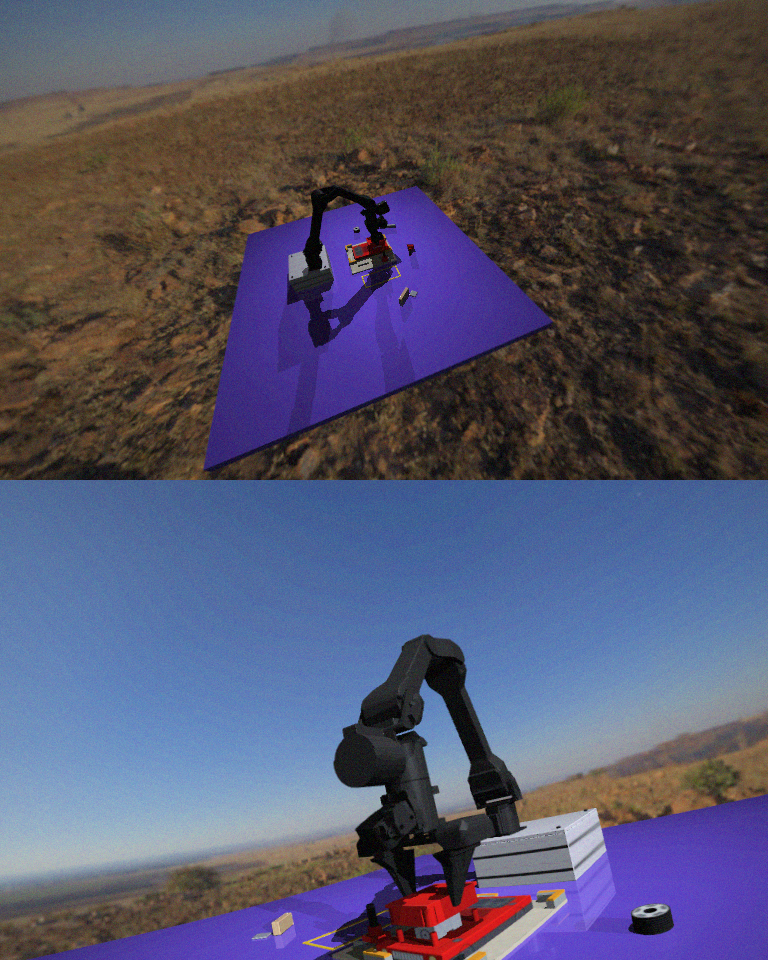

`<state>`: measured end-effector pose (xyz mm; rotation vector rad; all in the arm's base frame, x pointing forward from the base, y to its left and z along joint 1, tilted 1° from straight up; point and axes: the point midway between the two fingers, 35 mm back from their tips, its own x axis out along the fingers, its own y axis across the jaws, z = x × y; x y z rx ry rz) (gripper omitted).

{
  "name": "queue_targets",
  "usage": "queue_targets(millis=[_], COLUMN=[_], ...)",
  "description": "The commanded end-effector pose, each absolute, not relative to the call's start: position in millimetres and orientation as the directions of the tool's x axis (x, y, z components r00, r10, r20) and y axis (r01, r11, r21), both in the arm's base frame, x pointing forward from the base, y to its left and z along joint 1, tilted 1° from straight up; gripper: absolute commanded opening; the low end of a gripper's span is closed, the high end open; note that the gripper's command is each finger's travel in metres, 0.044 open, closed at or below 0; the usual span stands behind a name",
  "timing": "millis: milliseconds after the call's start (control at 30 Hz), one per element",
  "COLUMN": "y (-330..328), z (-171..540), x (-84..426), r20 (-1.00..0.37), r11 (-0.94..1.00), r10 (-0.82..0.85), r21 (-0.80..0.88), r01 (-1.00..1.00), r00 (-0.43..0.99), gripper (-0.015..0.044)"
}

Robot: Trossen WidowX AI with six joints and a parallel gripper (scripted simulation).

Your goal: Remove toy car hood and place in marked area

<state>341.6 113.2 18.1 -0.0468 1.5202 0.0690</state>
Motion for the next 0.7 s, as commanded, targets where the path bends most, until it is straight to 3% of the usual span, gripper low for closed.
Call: queue_targets(millis=[0, 300, 667], y=[113.4, 112.5, 77.2], z=[23.4, 65.8, 58.4], x=[342.4, 340.3, 345.8], r20=[-0.998, -0.998, -0.999], r11=[0.997, 0.997, 0.997], r10=[0.017, 0.017, 0.013], r21=[0.013, 0.013, 0.009], r01=[-0.075, -0.075, -0.074], r00=[0.052, 0.052, 0.05], gripper=[0.0, 0.0, 0.0])
